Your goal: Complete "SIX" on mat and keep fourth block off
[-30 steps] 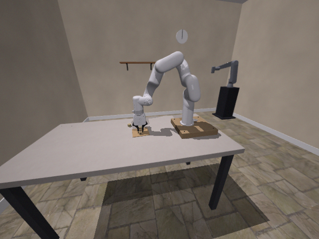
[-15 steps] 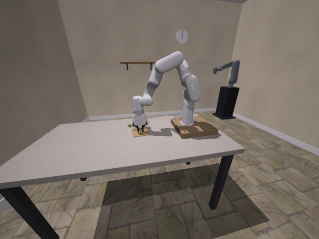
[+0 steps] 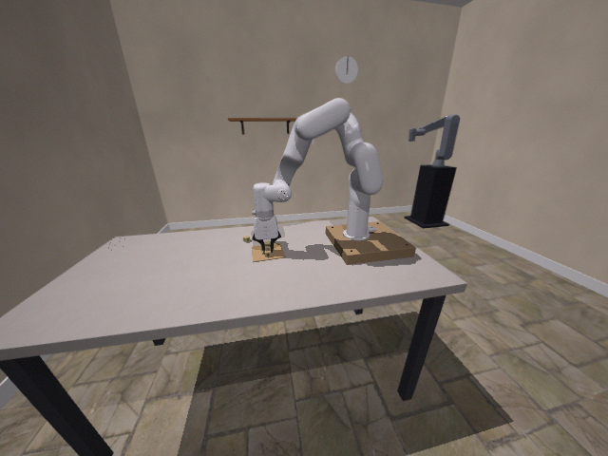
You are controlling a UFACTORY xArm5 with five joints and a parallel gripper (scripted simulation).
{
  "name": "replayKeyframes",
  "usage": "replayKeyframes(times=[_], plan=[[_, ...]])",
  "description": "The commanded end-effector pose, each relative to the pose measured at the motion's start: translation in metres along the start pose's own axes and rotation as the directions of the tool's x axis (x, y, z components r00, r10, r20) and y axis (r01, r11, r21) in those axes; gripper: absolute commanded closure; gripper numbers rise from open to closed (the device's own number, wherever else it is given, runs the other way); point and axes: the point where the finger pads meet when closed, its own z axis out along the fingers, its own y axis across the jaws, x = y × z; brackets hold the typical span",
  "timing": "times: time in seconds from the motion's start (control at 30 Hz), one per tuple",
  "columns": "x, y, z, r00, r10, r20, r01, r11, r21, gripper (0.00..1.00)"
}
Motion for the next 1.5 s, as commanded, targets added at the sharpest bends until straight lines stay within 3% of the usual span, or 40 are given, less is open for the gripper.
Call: replayKeyframes(times=[0.0,0.37,0.87,1.3,1.47], plan=[[0.000,-0.001,-0.001,1.000,0.000,0.000,0.000,1.000,0.003,0.79],[0.000,-0.001,-0.001,1.000,0.000,0.000,0.000,1.000,0.003,0.79],[0.000,-0.001,-0.001,1.000,0.000,0.000,0.000,1.000,0.003,0.58],[0.000,-0.001,-0.002,1.000,0.000,0.000,0.000,1.000,0.003,0.58],[0.000,-0.001,-0.012,1.000,0.000,0.000,0.000,1.000,0.004,0.58]])
